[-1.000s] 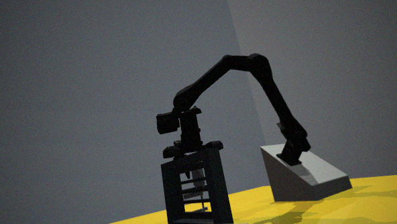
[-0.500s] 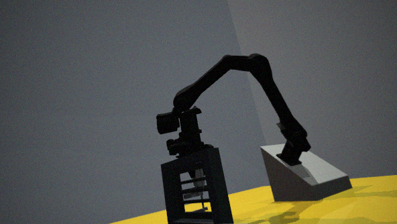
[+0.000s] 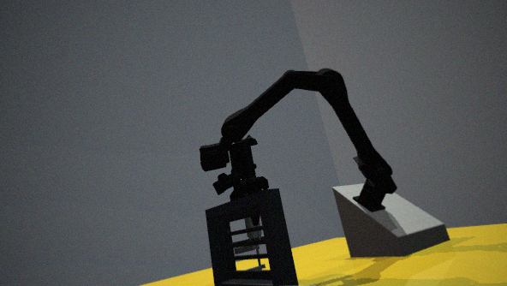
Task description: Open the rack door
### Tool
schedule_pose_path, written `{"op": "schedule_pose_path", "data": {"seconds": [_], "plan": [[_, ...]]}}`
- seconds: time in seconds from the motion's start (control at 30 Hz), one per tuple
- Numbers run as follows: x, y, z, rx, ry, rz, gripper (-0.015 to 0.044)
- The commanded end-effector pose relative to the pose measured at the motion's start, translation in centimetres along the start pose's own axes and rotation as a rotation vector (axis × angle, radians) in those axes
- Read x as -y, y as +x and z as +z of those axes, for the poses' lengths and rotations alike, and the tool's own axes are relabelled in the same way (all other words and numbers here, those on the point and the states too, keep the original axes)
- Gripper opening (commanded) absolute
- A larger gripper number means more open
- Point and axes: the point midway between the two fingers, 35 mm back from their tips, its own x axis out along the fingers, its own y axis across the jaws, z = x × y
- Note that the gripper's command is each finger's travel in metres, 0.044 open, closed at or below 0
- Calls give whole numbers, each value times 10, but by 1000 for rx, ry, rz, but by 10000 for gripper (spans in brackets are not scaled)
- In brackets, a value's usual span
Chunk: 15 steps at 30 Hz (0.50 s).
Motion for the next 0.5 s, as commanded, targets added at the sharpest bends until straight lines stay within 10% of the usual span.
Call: {"op": "schedule_pose_path", "data": {"seconds": [0.0,0.47], "plan": [[-1,0,0,0,-169,5,287],[-1,0,0,2,-862,5,287]]}}
